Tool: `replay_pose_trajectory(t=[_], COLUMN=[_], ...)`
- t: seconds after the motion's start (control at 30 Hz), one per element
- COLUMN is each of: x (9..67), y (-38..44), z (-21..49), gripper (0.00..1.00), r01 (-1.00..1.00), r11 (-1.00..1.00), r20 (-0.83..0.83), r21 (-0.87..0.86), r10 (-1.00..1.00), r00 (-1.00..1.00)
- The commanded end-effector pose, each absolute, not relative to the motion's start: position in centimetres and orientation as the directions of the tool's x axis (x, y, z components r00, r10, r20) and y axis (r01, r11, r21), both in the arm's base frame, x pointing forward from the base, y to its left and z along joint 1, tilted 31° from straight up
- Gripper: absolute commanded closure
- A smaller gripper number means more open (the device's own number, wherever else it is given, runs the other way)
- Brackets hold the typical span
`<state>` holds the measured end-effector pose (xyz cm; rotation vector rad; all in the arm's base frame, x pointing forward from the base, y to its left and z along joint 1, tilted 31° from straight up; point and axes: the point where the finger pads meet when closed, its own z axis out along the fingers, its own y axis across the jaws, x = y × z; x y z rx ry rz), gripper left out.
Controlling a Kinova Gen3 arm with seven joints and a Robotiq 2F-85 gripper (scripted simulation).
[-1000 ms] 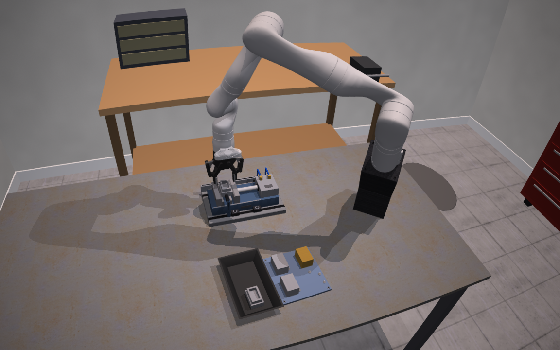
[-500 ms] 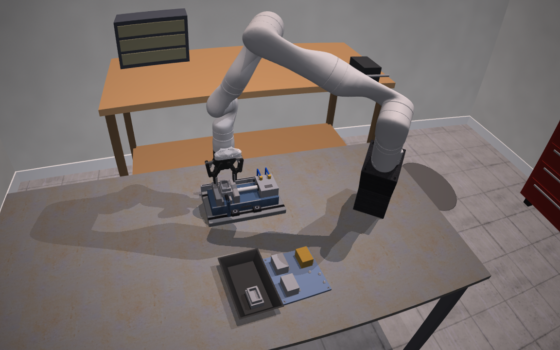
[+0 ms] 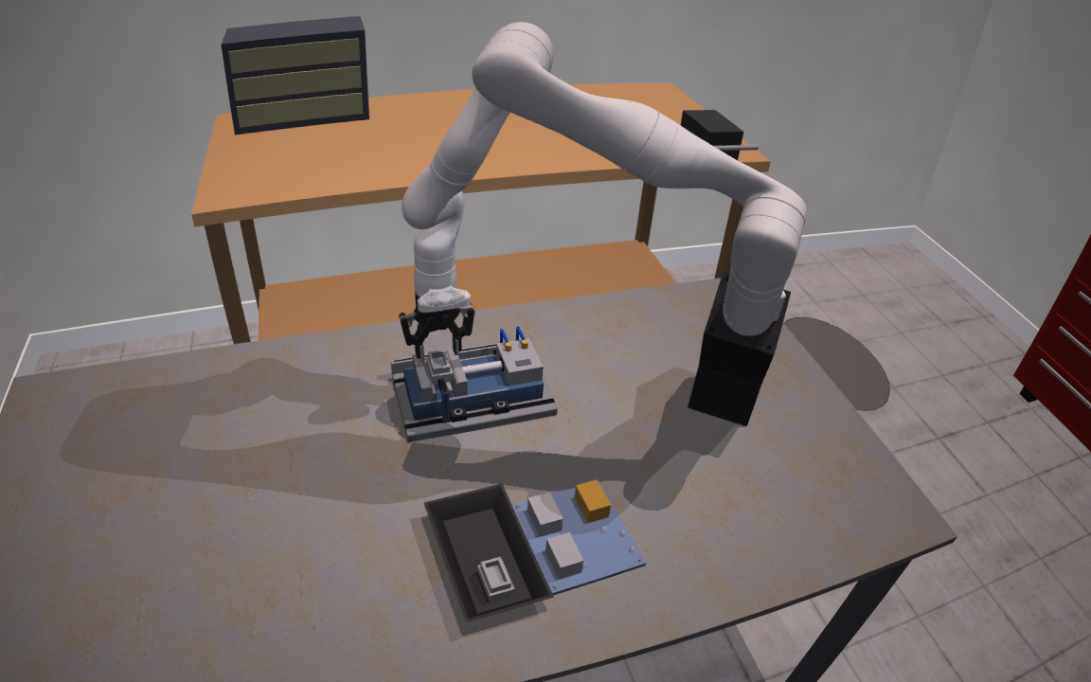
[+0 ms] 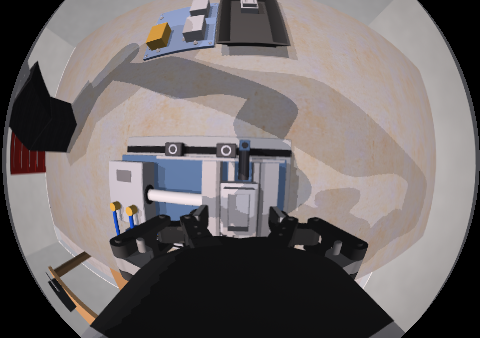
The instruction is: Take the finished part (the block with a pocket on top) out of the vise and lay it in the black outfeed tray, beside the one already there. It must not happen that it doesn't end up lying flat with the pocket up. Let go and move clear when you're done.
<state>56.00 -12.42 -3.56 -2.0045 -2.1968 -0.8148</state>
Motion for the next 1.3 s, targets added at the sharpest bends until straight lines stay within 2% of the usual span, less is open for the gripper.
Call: replay_pose_trajectory(t=[0.0,1.27], x=[56.0,56.5], y=[-12.5,-11.9], z=[-3.6,-4.9], gripper=[0.33,0.33], r01=[0.941,0.941], r11=[0.008,0.008], r20=[0.387,0.387], r21=[0.339,0.339], r10=[0.910,0.910], r00=[-0.147,-0.147])
